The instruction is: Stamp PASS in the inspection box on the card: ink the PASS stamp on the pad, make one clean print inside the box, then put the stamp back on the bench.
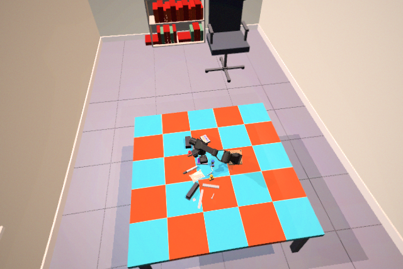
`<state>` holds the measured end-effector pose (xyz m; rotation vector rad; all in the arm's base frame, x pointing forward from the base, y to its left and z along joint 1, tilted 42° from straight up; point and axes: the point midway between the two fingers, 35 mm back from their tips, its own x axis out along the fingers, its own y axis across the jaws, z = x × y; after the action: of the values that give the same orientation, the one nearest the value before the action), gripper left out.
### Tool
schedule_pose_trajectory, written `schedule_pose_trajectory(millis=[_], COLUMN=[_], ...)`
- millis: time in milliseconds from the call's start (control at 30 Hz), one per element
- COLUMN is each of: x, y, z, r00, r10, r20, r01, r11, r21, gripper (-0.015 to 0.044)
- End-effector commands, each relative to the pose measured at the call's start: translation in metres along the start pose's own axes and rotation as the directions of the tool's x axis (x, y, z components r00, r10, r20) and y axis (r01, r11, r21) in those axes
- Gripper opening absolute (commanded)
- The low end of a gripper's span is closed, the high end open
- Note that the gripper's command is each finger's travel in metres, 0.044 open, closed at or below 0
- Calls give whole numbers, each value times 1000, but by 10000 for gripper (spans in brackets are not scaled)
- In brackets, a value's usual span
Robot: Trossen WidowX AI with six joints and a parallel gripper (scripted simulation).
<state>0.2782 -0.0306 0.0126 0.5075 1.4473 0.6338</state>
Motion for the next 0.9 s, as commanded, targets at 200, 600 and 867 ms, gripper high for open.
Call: schedule_pose_trajectory(millis=[200, 600, 867], x=[-10, -29, -42], y=[-1, -1, -1], z=[1, 1, 0], r00=[1000, 1000, 1000], r10=[-4, -6, -6], r20=[2, 1, 1], r01=[4, 6, 6], r11=[1000, 1000, 1000], r21=[-2, -2, -2], gripper=[0, 0, 0])
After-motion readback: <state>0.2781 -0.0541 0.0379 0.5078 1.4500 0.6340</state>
